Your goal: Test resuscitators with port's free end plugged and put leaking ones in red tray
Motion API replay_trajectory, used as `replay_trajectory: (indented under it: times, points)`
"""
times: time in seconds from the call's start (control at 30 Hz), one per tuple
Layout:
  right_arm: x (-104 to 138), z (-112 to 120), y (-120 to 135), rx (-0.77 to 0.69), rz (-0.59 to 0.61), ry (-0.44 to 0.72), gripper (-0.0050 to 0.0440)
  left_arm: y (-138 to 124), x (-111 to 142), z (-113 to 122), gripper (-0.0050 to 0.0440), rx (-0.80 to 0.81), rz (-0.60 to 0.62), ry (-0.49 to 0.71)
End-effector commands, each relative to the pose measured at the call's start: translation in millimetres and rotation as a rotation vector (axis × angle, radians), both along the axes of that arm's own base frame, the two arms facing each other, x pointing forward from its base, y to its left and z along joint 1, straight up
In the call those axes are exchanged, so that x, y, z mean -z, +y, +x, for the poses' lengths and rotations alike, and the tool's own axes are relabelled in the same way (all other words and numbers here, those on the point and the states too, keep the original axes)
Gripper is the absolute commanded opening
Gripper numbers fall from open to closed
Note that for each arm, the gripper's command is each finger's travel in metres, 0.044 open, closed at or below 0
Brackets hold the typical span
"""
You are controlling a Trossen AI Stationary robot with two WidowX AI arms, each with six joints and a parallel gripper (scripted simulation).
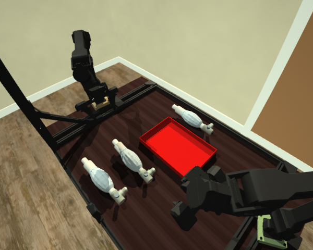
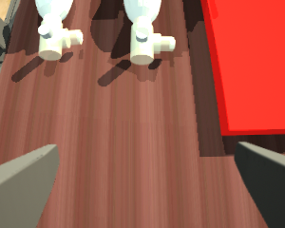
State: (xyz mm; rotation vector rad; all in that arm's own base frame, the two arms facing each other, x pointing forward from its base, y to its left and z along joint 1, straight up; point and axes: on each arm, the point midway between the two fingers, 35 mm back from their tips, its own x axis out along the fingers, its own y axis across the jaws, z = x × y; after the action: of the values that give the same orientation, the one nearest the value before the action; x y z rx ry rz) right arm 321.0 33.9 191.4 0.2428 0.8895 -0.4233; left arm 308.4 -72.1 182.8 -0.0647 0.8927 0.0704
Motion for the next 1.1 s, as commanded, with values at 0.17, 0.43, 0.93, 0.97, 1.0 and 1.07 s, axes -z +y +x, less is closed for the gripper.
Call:
replay_trajectory:
  times: [0.17,0.43,0.93,0.97,1.0,1.07]
  points:
    - [-1,24,-2,0.001,-0.002,0.009,0.0440,-7,4,3,0.0440,0.000,0.016,0.042]
    - [15,120,-24,0.011,-0.003,0.031,0.0440,-7,4,3,0.0440,0.000,0.016,0.042]
    - [60,201,-66,0.019,-0.005,0.050,0.0440,-7,3,3,0.0440,-0.002,0.017,0.042]
    - [67,210,-73,0.019,-0.005,0.051,0.0440,-7,3,3,0.0440,-0.002,0.017,0.042]
    - [74,219,-79,0.020,-0.005,0.051,0.0440,-7,3,3,0.0440,-0.002,0.017,0.042]
    - [82,227,-86,0.020,-0.005,0.052,0.0440,-7,3,3,0.0440,-0.002,0.017,0.042]
